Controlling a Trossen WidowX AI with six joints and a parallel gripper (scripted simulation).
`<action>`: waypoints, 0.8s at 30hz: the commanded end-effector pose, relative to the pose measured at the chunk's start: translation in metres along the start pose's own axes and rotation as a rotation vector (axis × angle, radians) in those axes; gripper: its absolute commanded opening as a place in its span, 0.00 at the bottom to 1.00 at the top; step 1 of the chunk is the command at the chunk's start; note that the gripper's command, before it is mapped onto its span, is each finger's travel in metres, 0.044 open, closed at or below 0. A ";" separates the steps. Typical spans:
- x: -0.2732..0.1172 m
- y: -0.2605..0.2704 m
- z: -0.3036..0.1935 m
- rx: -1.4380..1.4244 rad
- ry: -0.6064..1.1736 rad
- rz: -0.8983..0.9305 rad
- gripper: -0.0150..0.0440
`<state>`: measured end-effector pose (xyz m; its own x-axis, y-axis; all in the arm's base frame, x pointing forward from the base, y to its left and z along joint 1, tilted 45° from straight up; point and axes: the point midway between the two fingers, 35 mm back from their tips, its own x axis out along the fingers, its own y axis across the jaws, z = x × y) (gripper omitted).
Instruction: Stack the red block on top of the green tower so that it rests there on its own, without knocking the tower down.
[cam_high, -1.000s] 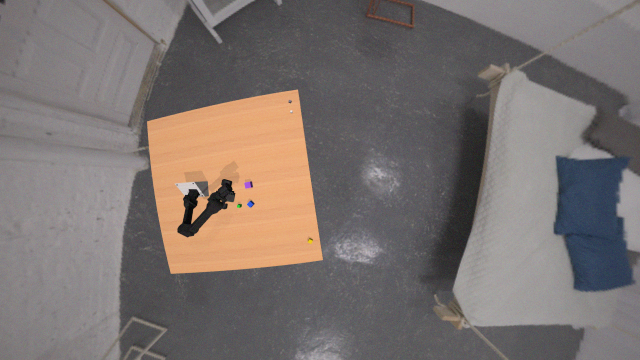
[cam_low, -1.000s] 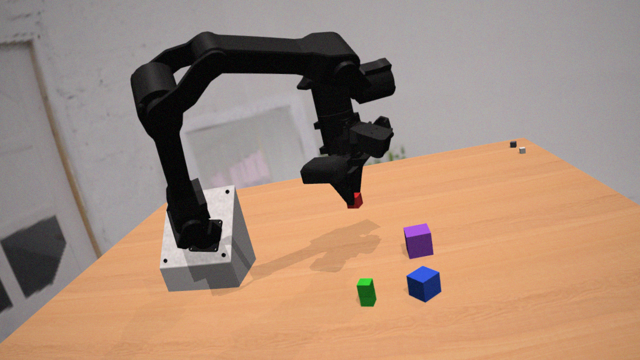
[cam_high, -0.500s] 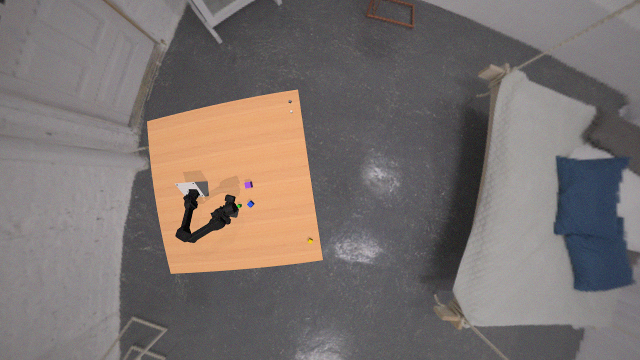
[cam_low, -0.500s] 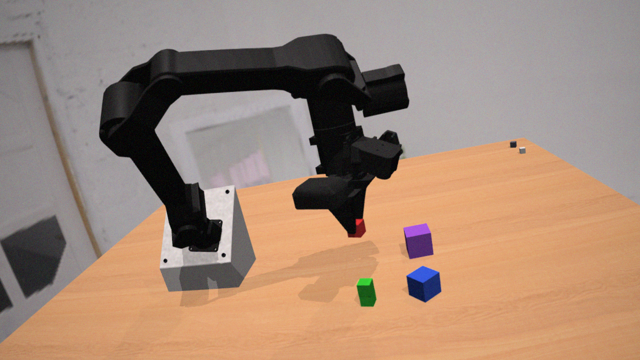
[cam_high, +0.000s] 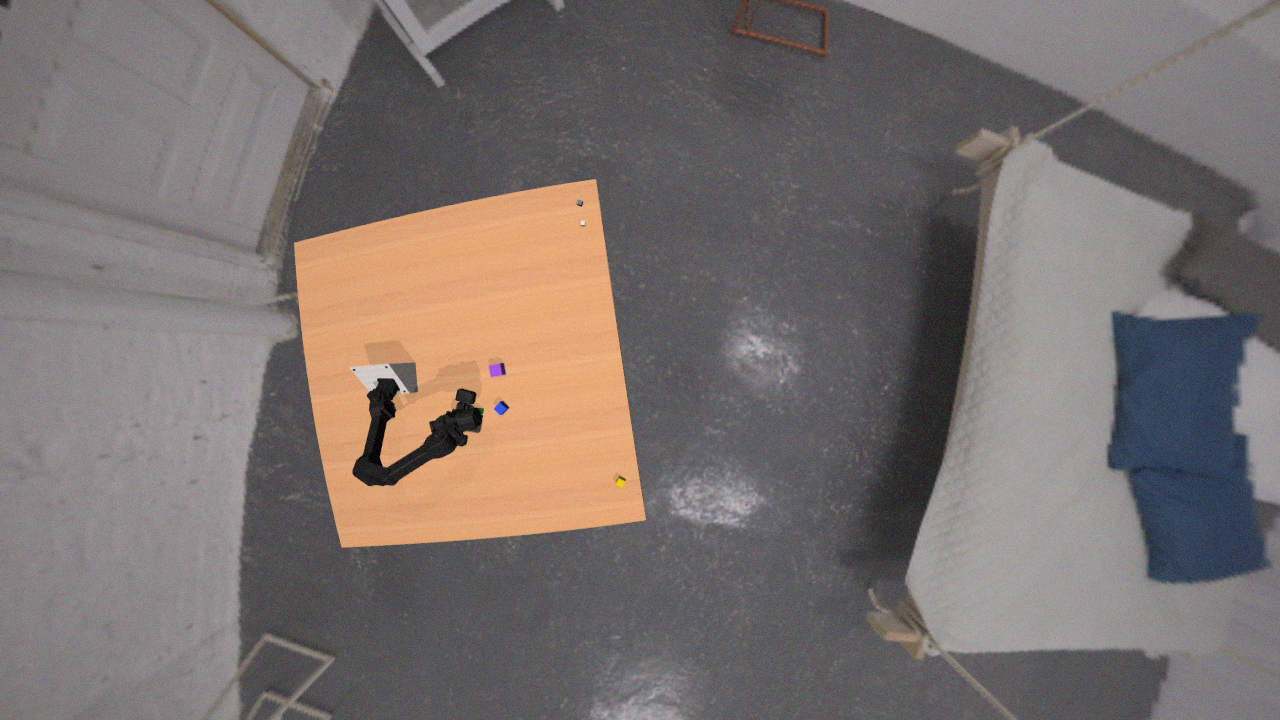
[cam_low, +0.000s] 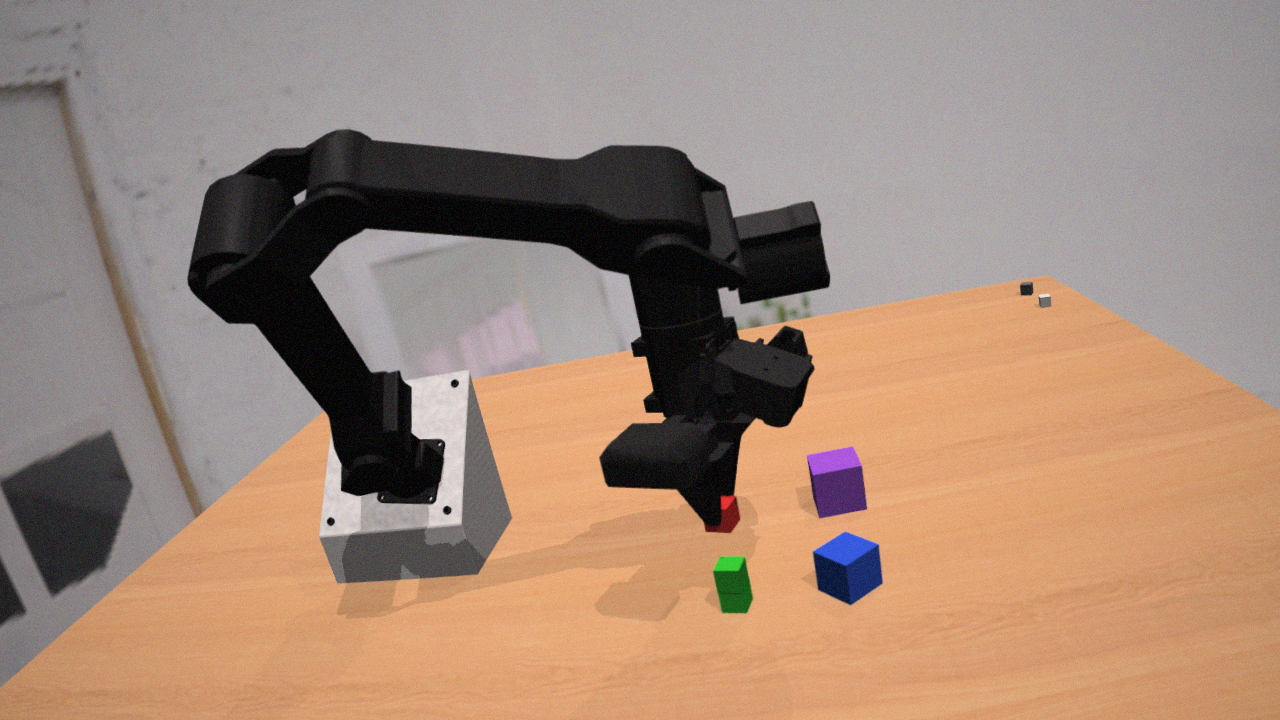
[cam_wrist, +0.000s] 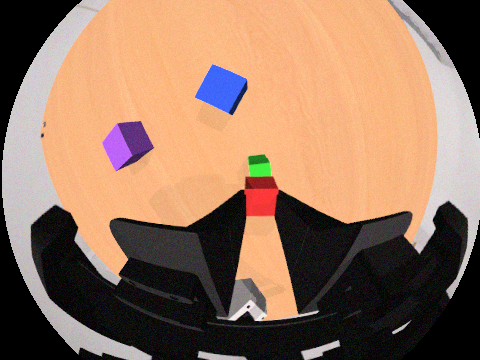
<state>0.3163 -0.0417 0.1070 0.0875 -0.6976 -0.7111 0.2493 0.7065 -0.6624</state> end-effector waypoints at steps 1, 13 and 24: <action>0.006 -0.001 0.001 -0.002 -0.008 -0.002 0.25; 0.031 -0.002 0.001 -0.002 -0.009 -0.004 0.25; 0.032 -0.002 0.001 -0.002 -0.009 -0.004 0.25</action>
<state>0.3189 -0.0645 0.0858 0.0943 -0.6982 -0.7097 0.2503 0.7066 -0.6619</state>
